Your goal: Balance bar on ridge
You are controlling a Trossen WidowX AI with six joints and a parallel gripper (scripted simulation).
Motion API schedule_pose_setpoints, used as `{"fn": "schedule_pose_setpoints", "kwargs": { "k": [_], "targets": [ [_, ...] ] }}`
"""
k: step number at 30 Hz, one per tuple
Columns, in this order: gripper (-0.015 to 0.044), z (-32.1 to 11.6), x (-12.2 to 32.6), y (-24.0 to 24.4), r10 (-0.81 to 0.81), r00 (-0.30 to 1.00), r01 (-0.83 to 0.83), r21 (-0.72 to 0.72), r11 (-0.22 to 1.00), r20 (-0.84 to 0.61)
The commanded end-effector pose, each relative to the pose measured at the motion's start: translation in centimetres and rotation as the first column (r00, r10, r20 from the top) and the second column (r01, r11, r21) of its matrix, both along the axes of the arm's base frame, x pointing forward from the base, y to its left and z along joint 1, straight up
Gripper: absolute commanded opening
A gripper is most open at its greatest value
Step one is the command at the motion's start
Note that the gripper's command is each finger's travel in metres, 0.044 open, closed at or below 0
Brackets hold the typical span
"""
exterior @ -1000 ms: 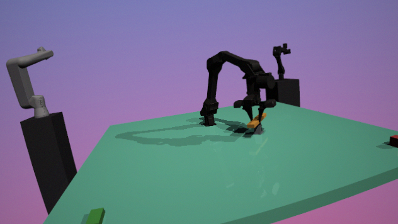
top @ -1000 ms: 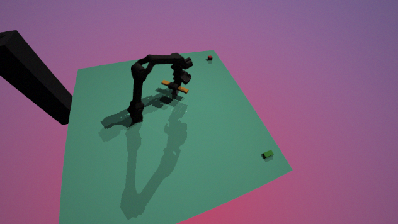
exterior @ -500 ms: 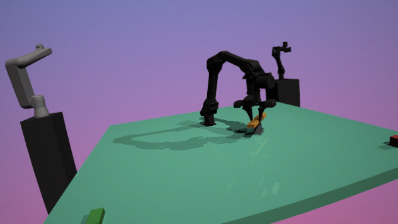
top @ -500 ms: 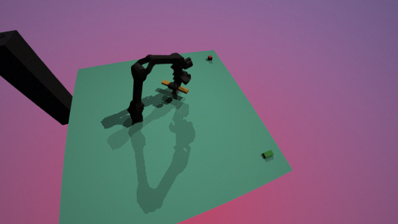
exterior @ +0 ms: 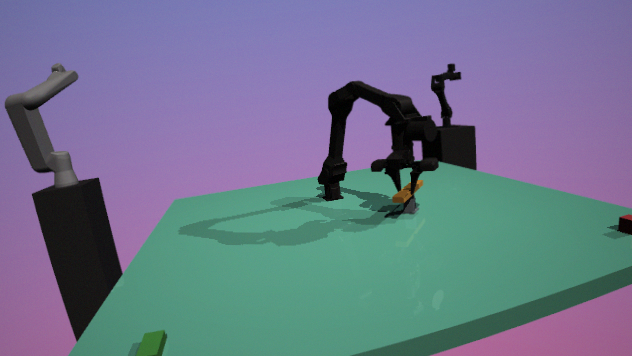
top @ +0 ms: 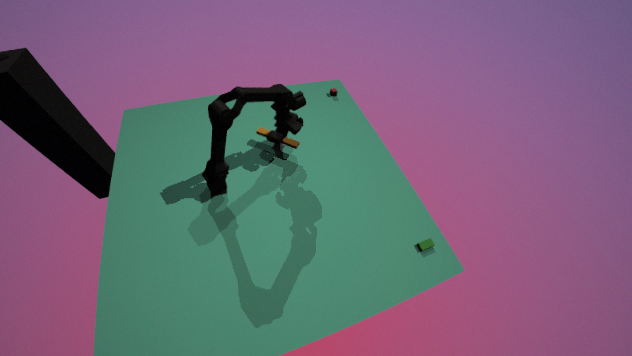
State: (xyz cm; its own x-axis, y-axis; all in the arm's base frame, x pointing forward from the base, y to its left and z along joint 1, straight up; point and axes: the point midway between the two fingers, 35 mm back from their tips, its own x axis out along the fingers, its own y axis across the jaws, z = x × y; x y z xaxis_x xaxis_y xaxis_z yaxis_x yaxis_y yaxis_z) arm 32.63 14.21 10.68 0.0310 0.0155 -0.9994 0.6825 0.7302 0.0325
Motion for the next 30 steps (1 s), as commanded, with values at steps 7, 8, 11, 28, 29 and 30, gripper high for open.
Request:
{"fn": "schedule_pose_setpoints", "kwargs": {
  "k": [7,8,11,28,29,30],
  "targets": [
    [0.017,-0.02,-0.01,0.0,0.0,1.0,0.0,0.0,1.0,-0.001],
    [0.0171,-0.02,-0.01,0.0,0.0,1.0,0.0,0.0,1.0,-0.001],
    [0.0171,-0.02,-0.01,0.0,0.0,1.0,0.0,0.0,1.0,-0.001],
    [0.0185,-0.02,-0.01,0.0,0.0,1.0,0.0,0.0,1.0,-0.001],
    [0.0185,-0.02,-0.01,0.0,0.0,1.0,0.0,0.0,1.0,-0.001],
    [0.0185,-0.02,-0.01,0.0,0.0,1.0,0.0,0.0,1.0,-0.001]
  ]
}}
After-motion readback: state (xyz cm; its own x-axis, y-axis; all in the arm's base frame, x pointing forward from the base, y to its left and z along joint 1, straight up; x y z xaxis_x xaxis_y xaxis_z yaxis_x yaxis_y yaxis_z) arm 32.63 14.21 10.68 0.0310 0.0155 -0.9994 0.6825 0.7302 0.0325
